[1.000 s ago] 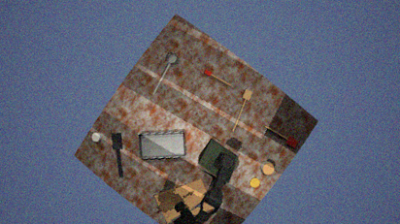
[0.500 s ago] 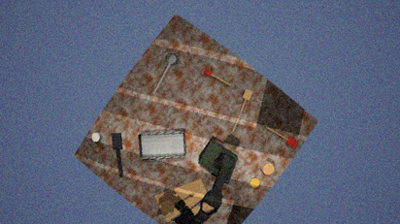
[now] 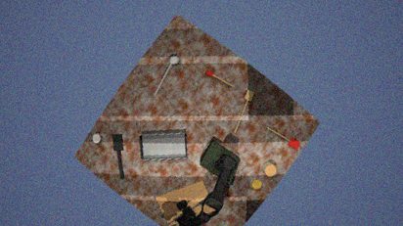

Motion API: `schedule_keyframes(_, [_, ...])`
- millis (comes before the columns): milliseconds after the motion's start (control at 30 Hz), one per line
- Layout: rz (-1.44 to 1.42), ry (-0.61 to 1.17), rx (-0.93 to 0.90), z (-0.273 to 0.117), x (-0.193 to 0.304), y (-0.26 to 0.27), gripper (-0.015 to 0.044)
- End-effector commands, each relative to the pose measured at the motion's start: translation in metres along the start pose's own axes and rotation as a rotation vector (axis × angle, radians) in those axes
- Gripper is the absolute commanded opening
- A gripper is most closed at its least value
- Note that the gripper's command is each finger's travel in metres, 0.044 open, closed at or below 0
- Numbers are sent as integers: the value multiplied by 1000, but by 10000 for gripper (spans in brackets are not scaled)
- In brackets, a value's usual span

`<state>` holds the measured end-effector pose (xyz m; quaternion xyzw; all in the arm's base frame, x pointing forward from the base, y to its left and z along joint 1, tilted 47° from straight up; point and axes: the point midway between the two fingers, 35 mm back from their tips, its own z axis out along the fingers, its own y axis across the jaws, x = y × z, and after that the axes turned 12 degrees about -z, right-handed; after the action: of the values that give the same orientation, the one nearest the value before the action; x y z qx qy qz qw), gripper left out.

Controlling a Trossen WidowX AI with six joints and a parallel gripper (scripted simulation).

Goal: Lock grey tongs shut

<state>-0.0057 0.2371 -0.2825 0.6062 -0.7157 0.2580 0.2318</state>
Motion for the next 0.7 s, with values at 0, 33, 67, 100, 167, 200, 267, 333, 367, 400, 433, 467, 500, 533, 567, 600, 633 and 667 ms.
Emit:
schedule_keyframes(0, [3,-1,-5,7,2,0,-150])
schedule_keyframes(33, [3,-3,-5,8,2,0,-150])
schedule_keyframes(67, [3,-5,-5,10,3,0,-150])
schedule_keyframes(100, [3,-6,-6,12,3,0,-150])
schedule_keyframes(167, [3,-10,-6,15,4,0,-150])
schedule_keyframes(200, [3,-11,-6,17,4,0,-150])
schedule_keyframes(267, [3,-15,-7,20,5,0,-150])
schedule_keyframes(333, [3,-18,-8,23,6,0,-150])
schedule_keyframes(367, [3,-20,-8,25,6,0,-150])
schedule_keyframes(400, [3,-21,-8,26,6,0,-150])
schedule_keyframes(433, [3,-23,-8,28,7,0,-150])
schedule_keyframes(467, [3,-25,-9,29,7,0,-150])
schedule_keyframes(500, [3,-27,-9,31,8,0,-150])
schedule_keyframes(533, [3,-28,-9,32,8,0,-150])
schedule_keyframes(567, [3,-30,-9,34,8,0,-150])
schedule_keyframes(600, [3,-32,-10,35,9,-1,-150])
schedule_keyframes(633, [3,-33,-10,37,9,-1,-150])
schedule_keyframes(667, [3,-35,-10,39,10,-1,-150])
